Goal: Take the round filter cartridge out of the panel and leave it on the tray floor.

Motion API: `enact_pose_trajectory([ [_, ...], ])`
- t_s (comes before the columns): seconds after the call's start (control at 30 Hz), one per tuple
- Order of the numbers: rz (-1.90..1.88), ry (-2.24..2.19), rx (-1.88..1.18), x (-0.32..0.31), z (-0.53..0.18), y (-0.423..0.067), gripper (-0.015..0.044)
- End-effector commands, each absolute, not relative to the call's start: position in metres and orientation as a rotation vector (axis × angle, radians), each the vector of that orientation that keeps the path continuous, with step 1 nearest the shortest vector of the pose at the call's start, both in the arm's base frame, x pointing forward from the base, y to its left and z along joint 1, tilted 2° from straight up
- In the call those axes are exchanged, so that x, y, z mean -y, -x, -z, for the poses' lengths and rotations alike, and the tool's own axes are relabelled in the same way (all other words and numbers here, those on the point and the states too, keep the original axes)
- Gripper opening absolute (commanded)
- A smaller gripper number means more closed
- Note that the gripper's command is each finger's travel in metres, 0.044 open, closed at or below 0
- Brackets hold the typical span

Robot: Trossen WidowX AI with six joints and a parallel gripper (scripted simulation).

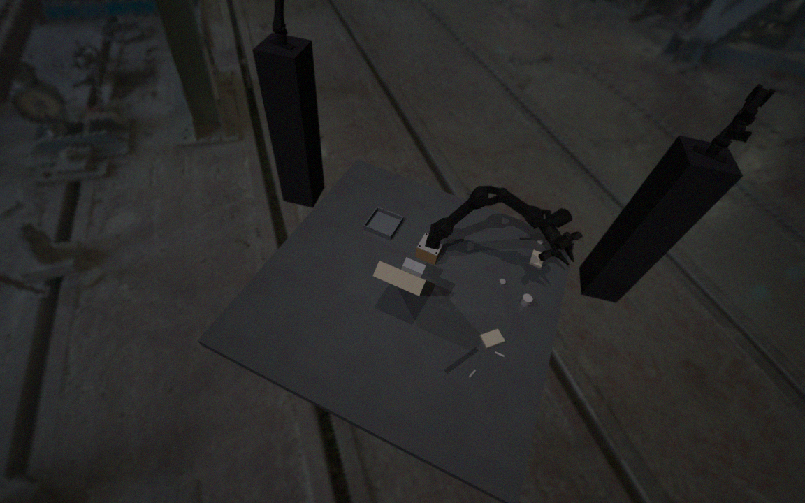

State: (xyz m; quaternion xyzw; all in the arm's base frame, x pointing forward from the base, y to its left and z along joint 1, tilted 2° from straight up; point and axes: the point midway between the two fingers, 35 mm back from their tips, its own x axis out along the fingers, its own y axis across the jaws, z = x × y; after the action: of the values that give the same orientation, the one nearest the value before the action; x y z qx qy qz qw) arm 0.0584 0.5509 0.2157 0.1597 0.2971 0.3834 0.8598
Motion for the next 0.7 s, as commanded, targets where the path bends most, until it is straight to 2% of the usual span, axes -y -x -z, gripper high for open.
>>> enact_pose_trajectory([
  [0.0, -0.768, -0.257, -0.593, -0.530, -0.224, -0.107, 0.0103],
  [0.33, -0.660, -0.001, -0.504, -0.438, -0.255, -0.232, 0.0103],
  [0.67, -0.485, 0.224, -0.483, -0.292, -0.270, -0.332, 0.0103],
])
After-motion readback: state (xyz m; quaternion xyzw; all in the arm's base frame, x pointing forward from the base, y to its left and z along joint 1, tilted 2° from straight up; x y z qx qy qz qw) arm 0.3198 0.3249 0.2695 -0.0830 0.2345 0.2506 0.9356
